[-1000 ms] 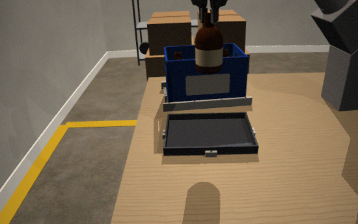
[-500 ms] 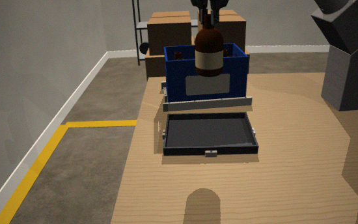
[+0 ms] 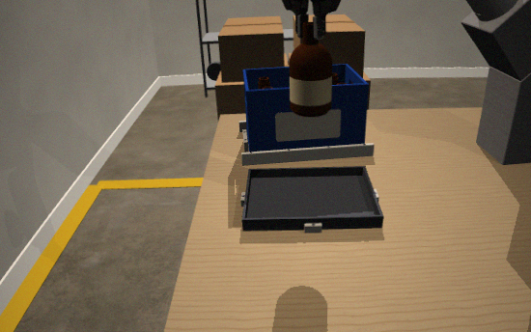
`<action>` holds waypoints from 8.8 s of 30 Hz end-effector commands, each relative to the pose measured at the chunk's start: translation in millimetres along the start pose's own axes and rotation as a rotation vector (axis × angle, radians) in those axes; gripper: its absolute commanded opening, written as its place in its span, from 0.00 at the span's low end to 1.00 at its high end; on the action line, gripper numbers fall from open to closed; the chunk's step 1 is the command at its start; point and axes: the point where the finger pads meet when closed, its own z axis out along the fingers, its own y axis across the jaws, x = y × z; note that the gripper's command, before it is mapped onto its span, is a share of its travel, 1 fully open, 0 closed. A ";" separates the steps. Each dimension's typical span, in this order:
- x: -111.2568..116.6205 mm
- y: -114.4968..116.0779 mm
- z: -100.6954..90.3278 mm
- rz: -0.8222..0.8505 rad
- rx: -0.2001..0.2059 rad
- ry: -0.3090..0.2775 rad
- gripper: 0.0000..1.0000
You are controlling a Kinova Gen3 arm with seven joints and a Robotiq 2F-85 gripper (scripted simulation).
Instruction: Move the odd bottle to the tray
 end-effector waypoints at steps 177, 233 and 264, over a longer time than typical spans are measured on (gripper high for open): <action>6.1 -3.4 142.4 -0.003 -0.003 0.001 0.00; 6.1 -3.4 161.6 -0.003 -0.003 0.001 0.00; 6.2 -3.4 164.8 -0.003 -0.003 0.001 0.00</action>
